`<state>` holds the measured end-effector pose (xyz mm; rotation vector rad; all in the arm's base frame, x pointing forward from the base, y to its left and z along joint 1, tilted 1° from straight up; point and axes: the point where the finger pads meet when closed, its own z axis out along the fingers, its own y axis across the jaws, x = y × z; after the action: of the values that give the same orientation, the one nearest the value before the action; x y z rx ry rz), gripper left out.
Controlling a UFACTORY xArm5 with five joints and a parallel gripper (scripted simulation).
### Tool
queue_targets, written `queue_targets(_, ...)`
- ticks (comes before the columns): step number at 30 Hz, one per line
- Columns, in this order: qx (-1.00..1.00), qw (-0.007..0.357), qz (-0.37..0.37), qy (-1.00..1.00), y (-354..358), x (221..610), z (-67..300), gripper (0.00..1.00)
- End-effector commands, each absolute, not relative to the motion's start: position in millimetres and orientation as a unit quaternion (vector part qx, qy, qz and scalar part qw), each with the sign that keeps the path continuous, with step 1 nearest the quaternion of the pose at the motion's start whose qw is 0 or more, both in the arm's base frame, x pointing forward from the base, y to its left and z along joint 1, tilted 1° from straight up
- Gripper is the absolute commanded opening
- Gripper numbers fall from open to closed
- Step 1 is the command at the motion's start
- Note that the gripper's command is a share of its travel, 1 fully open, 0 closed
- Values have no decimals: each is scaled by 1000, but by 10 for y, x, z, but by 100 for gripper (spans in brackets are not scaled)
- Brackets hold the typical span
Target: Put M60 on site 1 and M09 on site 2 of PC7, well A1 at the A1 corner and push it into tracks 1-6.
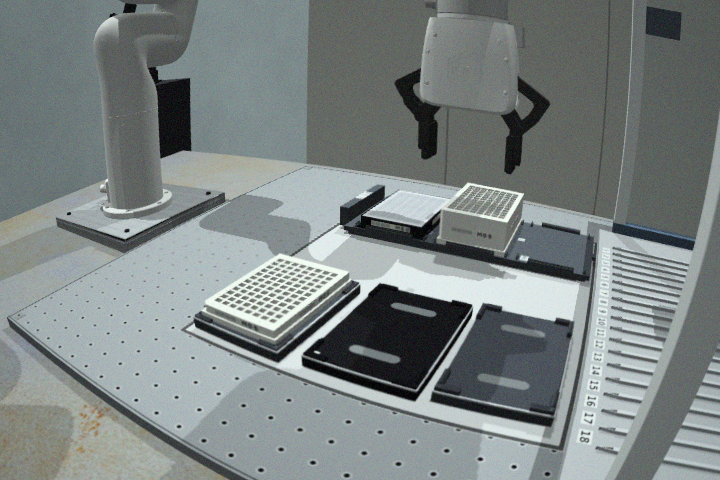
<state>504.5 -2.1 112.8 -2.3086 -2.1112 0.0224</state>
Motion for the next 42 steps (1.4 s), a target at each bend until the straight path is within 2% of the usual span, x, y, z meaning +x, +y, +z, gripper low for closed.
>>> queue_targets(1, -738, 9, 2, -675, -21, 5056, 1144, 100)
queue_targets(42, -738, 10, 2, -675, 1676, 5208, 1161, 100)
